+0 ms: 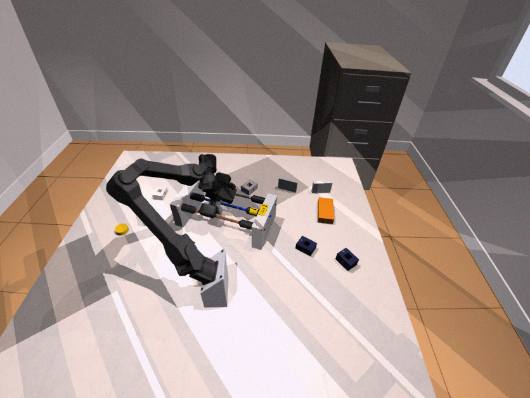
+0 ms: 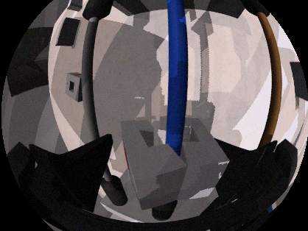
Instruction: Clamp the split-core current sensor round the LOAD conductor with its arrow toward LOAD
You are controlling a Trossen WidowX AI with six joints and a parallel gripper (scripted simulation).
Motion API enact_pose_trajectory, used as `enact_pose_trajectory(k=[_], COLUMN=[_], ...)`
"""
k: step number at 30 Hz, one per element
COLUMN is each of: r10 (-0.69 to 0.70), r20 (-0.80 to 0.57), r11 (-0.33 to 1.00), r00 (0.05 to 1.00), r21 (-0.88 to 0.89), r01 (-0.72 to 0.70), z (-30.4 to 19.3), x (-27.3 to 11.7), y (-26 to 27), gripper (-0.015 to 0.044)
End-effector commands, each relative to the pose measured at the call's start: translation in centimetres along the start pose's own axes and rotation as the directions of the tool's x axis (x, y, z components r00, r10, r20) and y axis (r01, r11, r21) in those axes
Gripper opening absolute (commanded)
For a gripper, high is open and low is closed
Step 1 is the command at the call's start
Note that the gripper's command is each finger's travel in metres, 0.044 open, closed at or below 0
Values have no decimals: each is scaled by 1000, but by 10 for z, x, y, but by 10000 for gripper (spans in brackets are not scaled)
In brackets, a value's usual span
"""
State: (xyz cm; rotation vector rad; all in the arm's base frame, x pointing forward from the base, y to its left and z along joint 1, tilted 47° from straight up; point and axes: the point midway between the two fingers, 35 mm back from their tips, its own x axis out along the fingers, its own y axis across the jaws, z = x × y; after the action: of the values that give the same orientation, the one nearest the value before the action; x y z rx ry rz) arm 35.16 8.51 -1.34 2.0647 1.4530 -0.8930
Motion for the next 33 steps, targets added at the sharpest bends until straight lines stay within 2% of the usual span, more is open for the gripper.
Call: enact_pose_trajectory(k=[1,17,28,33], r10=[3,3,3,3], r20=[-1,-1,-1,-1], r11=[1000,1000,1000,1000], r00=[1000,1000,1000,1000], r21=[-3,-3,-3,-3], r01=[-3,-3,-3,-3], z=[0,0,0,0], x=[0,0,0,0], y=[1,1,1,1], gripper=[393,287,0,0])
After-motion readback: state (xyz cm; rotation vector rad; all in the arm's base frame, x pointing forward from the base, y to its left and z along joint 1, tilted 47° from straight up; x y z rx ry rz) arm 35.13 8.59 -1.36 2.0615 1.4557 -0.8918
